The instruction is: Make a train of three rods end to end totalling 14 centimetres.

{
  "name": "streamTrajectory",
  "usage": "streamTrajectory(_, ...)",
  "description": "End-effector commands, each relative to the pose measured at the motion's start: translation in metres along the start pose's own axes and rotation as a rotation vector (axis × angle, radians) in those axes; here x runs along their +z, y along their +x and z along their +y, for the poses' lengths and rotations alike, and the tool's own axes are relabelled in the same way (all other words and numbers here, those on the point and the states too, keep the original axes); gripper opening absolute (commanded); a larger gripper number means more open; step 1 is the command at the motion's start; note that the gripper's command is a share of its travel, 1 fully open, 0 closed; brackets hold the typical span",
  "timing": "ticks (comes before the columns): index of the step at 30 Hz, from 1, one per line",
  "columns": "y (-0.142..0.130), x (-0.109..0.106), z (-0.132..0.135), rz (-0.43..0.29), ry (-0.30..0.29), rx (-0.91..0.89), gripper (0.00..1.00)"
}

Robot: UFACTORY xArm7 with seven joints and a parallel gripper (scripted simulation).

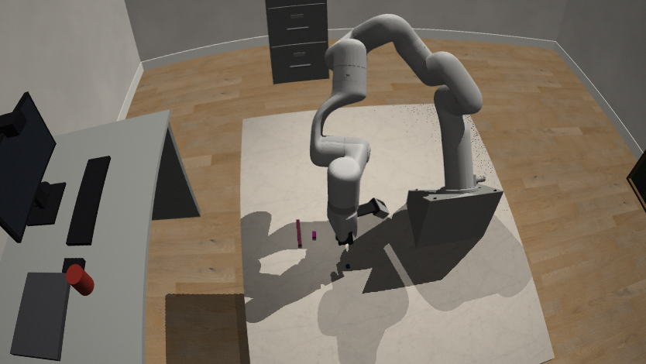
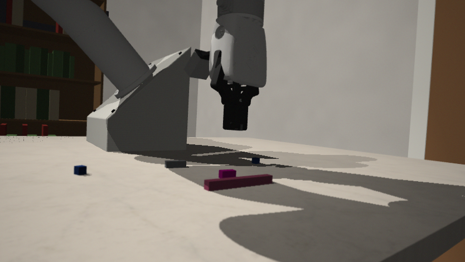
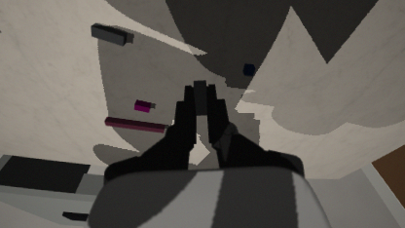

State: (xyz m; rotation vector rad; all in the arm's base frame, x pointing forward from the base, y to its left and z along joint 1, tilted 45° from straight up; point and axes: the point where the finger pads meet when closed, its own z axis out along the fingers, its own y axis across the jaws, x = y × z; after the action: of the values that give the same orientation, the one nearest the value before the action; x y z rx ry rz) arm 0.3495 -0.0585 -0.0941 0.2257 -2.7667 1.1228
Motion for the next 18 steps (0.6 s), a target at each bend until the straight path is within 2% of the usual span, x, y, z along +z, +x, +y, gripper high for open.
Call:
streamTrajectory(1, 0.000, -0.027, -0.001, 0.003, 0.001, 0.001, 0.04)
streamTrajectory(6, 0.000, -0.042, -0.001, 0.003, 0.001, 0.001, 0.04)
streamTrajectory(18, 0.000, -0.043, -0.001, 0.003, 0.001, -0.002, 0.04)
